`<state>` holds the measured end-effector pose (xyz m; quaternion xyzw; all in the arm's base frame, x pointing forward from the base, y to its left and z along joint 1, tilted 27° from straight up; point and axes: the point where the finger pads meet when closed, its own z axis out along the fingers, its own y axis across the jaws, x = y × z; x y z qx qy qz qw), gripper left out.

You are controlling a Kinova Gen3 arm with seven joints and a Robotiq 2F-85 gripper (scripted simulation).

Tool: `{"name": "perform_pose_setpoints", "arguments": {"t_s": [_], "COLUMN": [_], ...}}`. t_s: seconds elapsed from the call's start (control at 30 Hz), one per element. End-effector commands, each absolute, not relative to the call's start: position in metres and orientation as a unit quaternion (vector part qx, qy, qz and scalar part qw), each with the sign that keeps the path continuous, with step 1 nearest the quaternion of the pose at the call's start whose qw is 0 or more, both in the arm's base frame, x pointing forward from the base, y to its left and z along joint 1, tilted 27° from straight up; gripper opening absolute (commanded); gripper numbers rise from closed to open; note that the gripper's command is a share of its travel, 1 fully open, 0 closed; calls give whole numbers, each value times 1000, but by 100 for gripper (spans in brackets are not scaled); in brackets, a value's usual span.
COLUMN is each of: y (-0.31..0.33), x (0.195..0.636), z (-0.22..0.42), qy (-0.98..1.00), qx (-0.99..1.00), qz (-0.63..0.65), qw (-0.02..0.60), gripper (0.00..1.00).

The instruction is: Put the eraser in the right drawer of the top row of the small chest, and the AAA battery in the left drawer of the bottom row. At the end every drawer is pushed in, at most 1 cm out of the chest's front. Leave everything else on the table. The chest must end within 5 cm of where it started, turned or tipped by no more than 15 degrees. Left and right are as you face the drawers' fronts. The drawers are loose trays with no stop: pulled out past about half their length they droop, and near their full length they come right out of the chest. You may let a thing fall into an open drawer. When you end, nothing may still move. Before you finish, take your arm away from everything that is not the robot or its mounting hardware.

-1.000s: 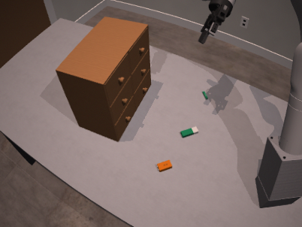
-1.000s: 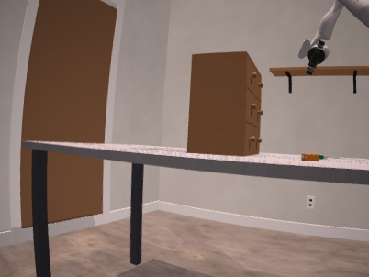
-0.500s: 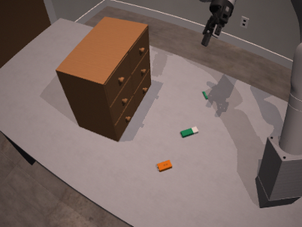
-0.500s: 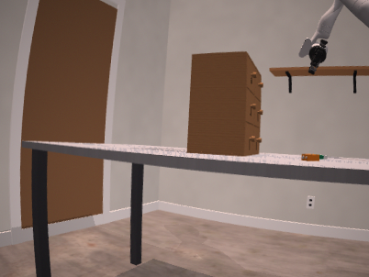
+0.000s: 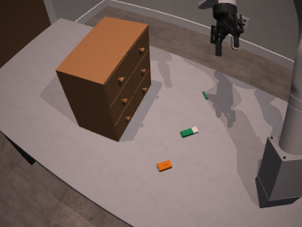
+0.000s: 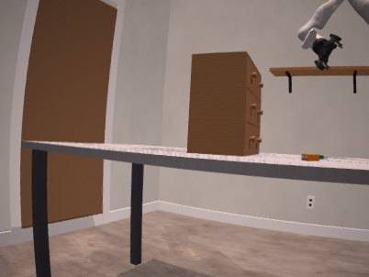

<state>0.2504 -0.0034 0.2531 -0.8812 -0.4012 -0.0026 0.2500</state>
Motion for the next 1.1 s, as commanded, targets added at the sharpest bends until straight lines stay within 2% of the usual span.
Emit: {"name": "perform_pose_setpoints", "arguments": {"t_s": [0.0,0.1,0.17,0.37,0.67,0.73,0.9,1.07], "y": [7,2,2,-12,-18,-18,-11,-7], "x": [237,228,228,227,260,260,279,291], "z": [251,248,248,249,269,269,282,292], "qy": [-448,-487,-487,-562,-645,-645,-671,-682], "qx": [-869,-856,-856,-819,-749,-749,-716,-697], "qz": [33,66,66,105,97,97,76,59], "qw": [210,162,162,49,-115,-115,-176,-212], "gripper": [100,100,100,100,100,100,100,100]}}
